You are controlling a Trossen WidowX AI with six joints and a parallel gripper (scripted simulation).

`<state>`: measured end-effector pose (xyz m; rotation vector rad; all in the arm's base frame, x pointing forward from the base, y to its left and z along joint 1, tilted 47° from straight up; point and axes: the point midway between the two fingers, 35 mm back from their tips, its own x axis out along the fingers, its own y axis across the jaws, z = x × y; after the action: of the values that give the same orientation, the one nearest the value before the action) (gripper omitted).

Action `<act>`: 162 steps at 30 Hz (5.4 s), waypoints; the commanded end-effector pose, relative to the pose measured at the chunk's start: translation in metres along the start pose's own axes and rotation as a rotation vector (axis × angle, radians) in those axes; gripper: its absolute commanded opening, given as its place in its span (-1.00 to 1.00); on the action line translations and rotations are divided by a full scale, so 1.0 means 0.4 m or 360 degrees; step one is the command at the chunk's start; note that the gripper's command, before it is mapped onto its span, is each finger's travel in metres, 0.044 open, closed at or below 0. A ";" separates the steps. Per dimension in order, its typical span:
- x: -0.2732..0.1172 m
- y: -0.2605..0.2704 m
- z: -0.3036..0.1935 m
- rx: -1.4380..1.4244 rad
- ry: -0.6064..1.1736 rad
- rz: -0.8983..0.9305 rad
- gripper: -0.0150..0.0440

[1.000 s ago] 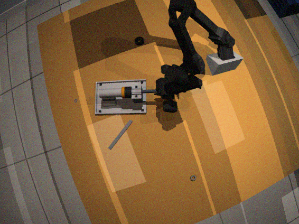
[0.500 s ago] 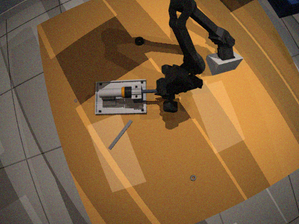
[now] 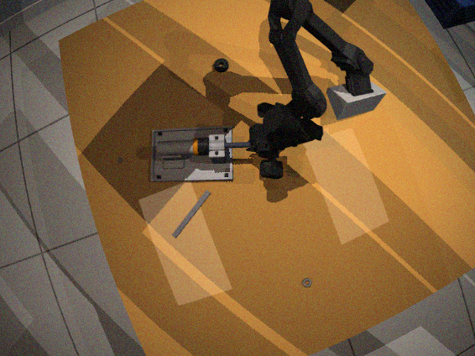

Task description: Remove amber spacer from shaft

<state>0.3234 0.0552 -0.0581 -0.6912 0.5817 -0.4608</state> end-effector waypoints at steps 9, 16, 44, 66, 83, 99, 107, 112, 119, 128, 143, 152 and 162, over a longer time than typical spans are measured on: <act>-0.004 -0.001 -0.003 0.0004 -0.0001 -0.0007 -0.49; -0.006 -0.001 -0.005 0.0004 -0.0001 -0.0006 -0.49; -0.012 -0.001 -0.011 0.0004 -0.0001 -0.0006 -0.49; -0.017 -0.001 -0.016 0.0004 -0.0001 -0.0006 -0.49; -0.021 -0.001 -0.020 0.0004 -0.0001 -0.0006 -0.49; -0.025 0.000 -0.024 0.0004 0.0000 -0.0006 -0.49; -0.027 0.000 -0.026 0.0004 0.0000 -0.0006 -0.49; -0.028 0.000 -0.027 0.0004 0.0000 -0.0006 -0.49; -0.029 0.000 -0.028 0.0004 0.0000 -0.0006 -0.49; -0.032 0.000 -0.030 0.0004 0.0000 -0.0006 -0.49; -0.035 0.000 -0.034 0.0004 0.0000 -0.0006 -0.49; -0.037 0.000 -0.036 0.0004 0.0000 -0.0006 -0.49; -0.039 0.000 -0.038 0.0004 0.0000 -0.0005 -0.49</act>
<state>0.3030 0.0569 -0.0626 -0.6907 0.5831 -0.4612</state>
